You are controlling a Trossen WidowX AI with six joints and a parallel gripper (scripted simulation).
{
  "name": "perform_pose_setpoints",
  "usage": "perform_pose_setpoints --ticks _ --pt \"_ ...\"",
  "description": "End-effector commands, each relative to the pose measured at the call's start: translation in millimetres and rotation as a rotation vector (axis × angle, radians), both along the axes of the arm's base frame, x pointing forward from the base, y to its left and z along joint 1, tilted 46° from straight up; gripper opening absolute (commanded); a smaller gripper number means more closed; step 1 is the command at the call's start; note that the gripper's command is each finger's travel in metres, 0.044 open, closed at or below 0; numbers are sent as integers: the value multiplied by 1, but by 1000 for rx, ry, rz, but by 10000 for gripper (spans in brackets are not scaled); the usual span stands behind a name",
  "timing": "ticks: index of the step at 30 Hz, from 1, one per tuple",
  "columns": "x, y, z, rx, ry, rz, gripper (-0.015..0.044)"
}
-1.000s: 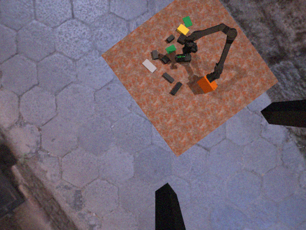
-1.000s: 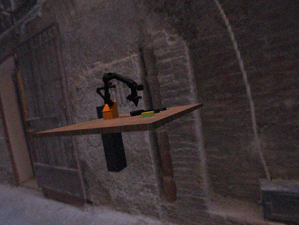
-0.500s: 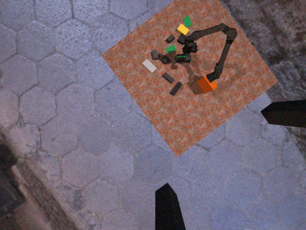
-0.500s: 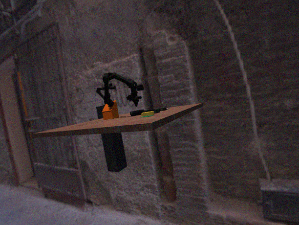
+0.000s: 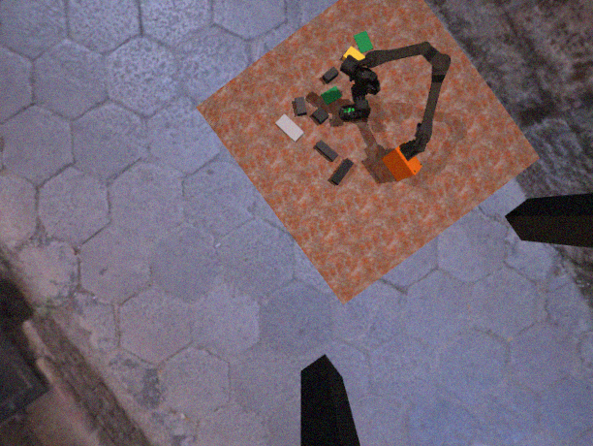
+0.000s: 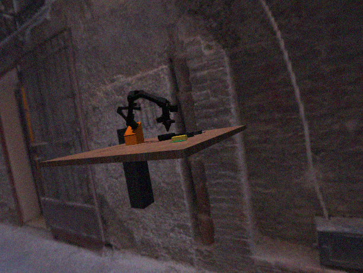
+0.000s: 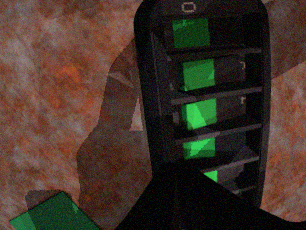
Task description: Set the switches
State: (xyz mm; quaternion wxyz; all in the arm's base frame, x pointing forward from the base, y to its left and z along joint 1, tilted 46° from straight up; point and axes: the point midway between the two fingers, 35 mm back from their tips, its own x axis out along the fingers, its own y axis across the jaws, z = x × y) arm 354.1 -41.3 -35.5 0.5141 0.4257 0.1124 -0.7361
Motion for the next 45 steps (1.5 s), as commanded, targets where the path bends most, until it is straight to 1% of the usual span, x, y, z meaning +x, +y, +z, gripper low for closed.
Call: perform_pose_setpoints --ticks 1,10,33,45 --pt "13 -16 0 44 45 -44 0" --pt "13 -19 -3 44 45 -44 0" --pt "14 -49 -33 41 46 -44 0" --pt "12 -49 -35 41 46 -44 0"
